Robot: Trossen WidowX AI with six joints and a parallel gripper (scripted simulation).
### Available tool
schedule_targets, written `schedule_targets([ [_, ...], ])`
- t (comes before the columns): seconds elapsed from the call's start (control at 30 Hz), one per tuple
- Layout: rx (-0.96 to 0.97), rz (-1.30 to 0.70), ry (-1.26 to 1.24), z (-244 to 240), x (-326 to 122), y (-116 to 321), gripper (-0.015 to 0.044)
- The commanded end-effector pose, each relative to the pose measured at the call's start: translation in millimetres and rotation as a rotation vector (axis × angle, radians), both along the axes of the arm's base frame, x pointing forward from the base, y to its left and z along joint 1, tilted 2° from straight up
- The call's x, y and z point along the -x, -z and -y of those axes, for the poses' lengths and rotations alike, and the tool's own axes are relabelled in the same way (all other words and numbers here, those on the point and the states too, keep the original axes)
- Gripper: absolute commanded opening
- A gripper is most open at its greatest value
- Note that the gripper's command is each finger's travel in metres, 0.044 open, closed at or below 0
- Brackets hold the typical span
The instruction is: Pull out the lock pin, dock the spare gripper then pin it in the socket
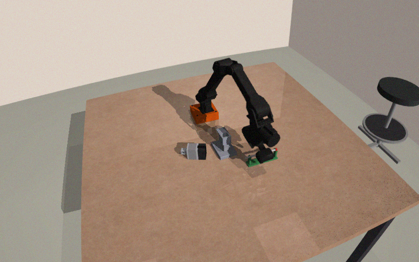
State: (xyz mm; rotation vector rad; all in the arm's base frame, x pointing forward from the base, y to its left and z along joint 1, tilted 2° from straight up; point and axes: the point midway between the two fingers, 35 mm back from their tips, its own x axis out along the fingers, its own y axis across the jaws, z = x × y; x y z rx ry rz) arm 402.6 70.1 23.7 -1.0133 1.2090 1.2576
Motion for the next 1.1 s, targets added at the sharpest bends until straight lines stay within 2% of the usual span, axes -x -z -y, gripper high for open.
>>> schedule_targets([
  [0.0,0.000,0.003,0.000,0,0,-10,0.0440],
  [1.07,0.008,-0.068,0.002,2,9,-69,0.0440],
])
